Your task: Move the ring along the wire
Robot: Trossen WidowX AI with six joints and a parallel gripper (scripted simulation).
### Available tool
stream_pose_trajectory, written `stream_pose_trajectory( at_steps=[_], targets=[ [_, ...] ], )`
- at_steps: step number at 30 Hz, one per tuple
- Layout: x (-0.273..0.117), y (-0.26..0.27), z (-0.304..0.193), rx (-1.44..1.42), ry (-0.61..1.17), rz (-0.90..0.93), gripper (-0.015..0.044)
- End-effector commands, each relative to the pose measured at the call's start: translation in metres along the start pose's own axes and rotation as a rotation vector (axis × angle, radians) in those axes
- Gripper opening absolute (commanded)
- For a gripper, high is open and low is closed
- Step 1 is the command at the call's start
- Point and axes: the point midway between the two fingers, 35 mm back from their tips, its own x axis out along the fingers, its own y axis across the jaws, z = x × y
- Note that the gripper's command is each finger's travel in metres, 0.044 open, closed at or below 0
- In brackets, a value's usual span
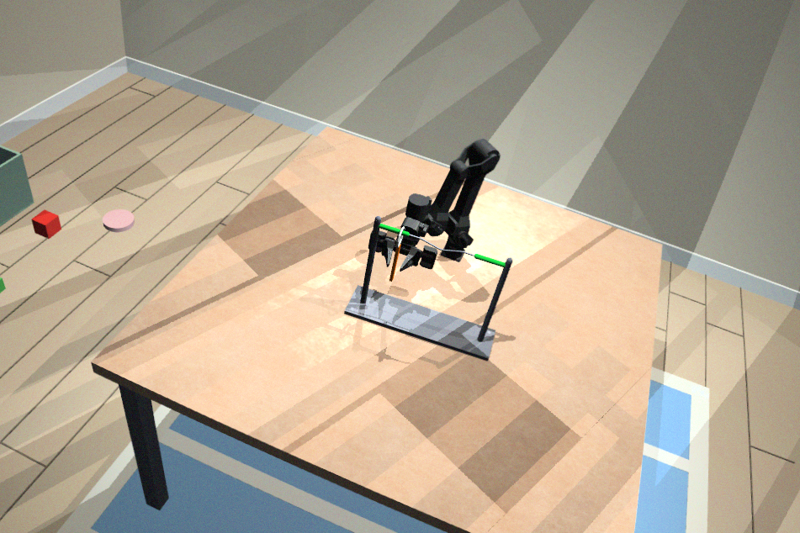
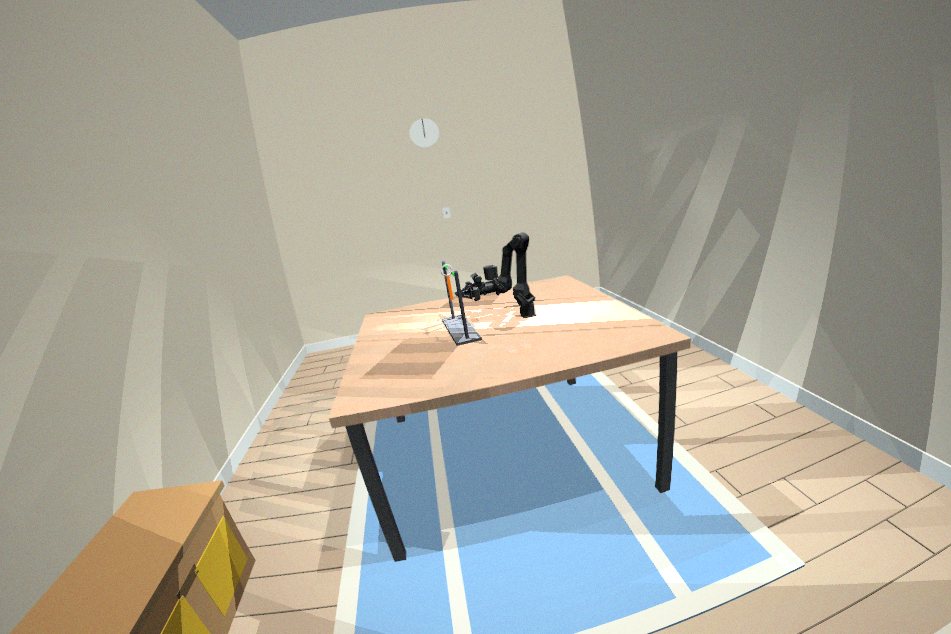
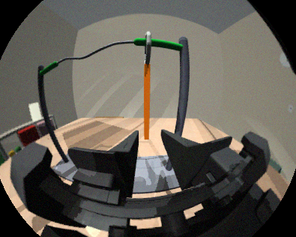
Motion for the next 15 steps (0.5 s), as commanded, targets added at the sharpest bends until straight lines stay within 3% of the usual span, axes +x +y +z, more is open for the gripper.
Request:
stream_pose_trajectory(
  at_steps=[1,15],
  targets=[
    [0.006,-0.001,0.001,0.003,-0.001,-0.002,0.016],
    [0.028,-0.001,0.001,0.003,-0.003,-0.002,0.016]
  ],
)
